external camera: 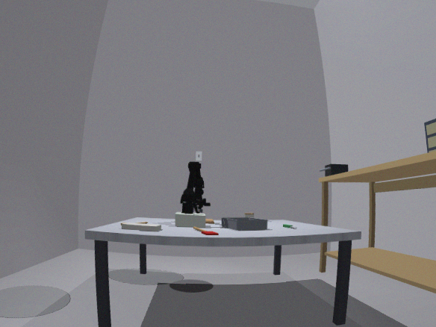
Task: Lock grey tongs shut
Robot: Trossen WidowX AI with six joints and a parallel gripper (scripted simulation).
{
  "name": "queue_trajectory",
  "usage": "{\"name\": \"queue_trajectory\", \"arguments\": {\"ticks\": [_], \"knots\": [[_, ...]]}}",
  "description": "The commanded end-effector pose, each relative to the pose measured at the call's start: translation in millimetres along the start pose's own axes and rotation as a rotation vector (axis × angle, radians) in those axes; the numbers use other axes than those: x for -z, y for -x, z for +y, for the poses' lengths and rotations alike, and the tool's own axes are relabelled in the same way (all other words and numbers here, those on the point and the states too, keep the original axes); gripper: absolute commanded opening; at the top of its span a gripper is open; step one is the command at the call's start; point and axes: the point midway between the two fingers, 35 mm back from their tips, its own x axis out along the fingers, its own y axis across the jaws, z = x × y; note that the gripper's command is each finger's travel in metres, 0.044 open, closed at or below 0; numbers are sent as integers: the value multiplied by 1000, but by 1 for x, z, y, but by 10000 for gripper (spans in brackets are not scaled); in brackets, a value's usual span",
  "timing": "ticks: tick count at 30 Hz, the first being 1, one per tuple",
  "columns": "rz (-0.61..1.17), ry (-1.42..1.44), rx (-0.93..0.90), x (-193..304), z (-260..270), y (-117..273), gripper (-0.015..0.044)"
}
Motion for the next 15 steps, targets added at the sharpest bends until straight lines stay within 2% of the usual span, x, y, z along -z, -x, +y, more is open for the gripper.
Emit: {"name": "queue_trajectory", "arguments": {"ticks": [1, 5, 15], "knots": [[-3, 2, -4, -1, 0, -6, -150], [-3, 2, -4, -1, 0, -7, -150], [-3, 0, 2, -1, 0, -6, 113]]}}
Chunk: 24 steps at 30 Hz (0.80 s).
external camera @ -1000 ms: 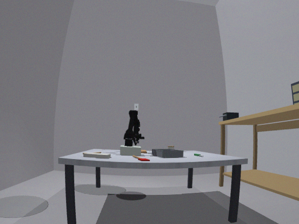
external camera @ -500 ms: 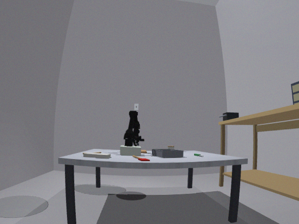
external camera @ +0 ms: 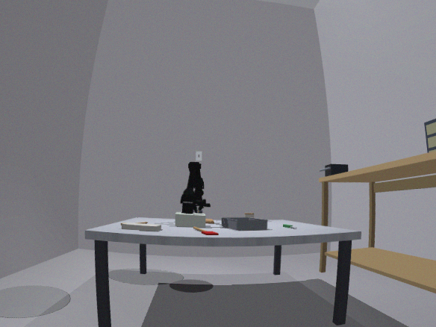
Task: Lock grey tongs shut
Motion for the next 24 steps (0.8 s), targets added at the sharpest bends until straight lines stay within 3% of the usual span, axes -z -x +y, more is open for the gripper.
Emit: {"name": "queue_trajectory", "arguments": {"ticks": [1, 12, 17, 24], "knots": [[0, 0, 0, 0, 0, 0, 139], [0, 0, 0, 0, 0, 0, 428], [0, 0, -1, -12, 7, 10, 440], [-6, 3, -7, -97, 36, 61, 440]]}}
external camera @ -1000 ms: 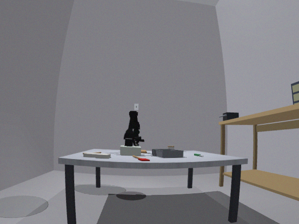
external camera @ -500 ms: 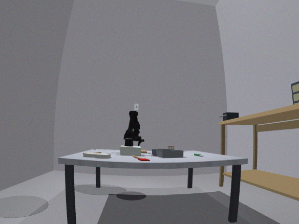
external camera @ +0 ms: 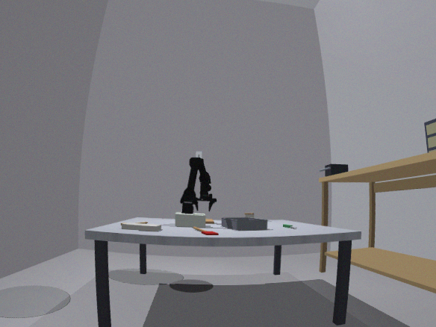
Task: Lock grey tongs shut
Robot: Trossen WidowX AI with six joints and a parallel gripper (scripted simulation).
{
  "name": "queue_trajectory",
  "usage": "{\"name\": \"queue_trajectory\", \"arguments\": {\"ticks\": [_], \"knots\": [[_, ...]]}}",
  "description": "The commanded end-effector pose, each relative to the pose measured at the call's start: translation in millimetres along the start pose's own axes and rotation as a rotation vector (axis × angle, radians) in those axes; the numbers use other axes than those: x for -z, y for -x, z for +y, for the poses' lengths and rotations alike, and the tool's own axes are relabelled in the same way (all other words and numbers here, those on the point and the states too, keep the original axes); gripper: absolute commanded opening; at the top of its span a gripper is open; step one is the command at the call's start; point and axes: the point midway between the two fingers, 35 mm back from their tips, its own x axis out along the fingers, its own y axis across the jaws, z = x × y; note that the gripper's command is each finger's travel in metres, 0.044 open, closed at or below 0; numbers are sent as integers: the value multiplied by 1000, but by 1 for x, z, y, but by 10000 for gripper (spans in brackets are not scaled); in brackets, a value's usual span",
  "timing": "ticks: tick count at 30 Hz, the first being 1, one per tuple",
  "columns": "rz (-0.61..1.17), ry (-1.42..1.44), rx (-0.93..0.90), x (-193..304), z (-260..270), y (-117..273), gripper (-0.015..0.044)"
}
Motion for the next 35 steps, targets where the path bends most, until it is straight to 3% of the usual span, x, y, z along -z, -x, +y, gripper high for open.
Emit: {"name": "queue_trajectory", "arguments": {"ticks": [1, 5, 10, 16, 35], "knots": [[8, 3, -14, -45, 10, 27, 440], [3, -2, -14, -80, 10, 41, 440], [4, -4, -14, -80, 10, 48, 440], [11, -19, -19, -79, 10, 90, 440], [11, -20, -19, -79, 10, 92, 440]]}}
